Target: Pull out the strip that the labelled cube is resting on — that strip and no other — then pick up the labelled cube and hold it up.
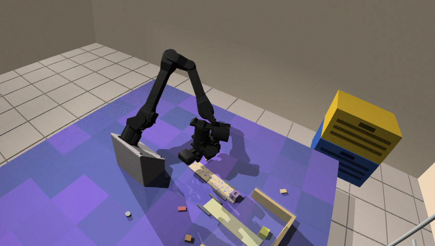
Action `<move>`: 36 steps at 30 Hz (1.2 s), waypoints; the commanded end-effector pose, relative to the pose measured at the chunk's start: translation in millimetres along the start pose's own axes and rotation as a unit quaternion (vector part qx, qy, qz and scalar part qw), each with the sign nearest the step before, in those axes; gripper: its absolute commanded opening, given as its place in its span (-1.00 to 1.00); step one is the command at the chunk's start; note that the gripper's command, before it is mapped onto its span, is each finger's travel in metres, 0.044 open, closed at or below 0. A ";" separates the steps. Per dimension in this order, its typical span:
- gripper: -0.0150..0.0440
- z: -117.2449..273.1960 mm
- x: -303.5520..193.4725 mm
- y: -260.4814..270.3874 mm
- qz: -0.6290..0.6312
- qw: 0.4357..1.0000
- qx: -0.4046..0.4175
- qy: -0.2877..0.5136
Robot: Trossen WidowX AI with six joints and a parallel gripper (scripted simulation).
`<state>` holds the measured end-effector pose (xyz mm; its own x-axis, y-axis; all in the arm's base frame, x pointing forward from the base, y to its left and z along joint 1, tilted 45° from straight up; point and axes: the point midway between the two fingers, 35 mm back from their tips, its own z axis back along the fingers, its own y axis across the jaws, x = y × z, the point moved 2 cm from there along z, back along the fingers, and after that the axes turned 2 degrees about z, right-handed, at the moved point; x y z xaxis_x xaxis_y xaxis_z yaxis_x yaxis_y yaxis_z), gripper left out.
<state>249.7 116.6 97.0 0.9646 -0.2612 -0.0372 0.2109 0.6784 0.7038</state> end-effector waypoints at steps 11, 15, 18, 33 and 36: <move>0.67 6.1 48.0 -2.0 -0.021 1.000 0.002 -0.001; 1.00 7.6 61.3 -2.4 -0.021 1.000 0.002 -0.001; 1.00 8.8 71.2 -2.6 -0.020 1.000 0.002 -0.001; 1.00 14.7 120.9 -3.7 -0.019 1.000 0.002 -0.003; 1.00 15.9 130.7 -4.1 -0.019 1.000 0.002 -0.003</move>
<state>361.1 73.6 100.7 0.9544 -0.2924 -0.0608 0.2492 0.6677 0.7015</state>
